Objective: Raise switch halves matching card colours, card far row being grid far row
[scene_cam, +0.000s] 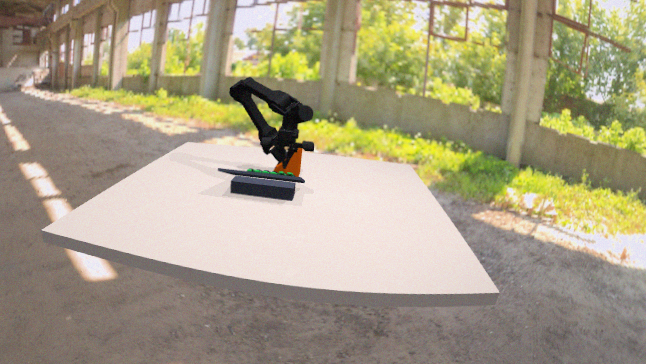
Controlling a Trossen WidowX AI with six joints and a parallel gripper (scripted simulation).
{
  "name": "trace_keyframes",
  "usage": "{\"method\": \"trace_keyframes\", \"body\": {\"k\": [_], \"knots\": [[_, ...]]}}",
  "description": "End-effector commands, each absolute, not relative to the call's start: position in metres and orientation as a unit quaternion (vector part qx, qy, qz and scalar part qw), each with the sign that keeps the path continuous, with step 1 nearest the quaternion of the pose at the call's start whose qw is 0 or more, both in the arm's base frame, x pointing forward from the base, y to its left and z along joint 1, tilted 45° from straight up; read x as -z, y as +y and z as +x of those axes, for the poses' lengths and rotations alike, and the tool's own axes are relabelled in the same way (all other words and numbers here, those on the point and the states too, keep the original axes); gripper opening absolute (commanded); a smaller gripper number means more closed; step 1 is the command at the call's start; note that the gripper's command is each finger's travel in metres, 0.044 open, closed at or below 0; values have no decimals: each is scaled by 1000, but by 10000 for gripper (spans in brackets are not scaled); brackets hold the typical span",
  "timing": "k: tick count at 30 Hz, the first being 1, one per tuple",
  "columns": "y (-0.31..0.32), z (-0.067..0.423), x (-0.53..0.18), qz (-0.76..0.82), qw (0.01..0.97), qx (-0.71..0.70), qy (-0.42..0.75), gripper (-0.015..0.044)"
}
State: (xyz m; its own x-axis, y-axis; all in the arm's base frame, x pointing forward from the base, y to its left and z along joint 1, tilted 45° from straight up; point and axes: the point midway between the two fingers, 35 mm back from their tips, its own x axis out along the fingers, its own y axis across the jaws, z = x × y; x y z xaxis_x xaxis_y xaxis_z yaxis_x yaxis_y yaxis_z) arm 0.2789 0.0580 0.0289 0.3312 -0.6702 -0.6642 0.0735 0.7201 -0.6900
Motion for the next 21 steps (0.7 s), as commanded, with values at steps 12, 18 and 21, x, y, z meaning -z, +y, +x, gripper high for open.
{"method": "trace_keyframes", "body": {"k": [12,18,21], "knots": [[48,282,-20,-287,763,244,525,0],[48,282,-20,-287,763,244,525,0],[48,282,-20,-287,763,244,525,0]]}}
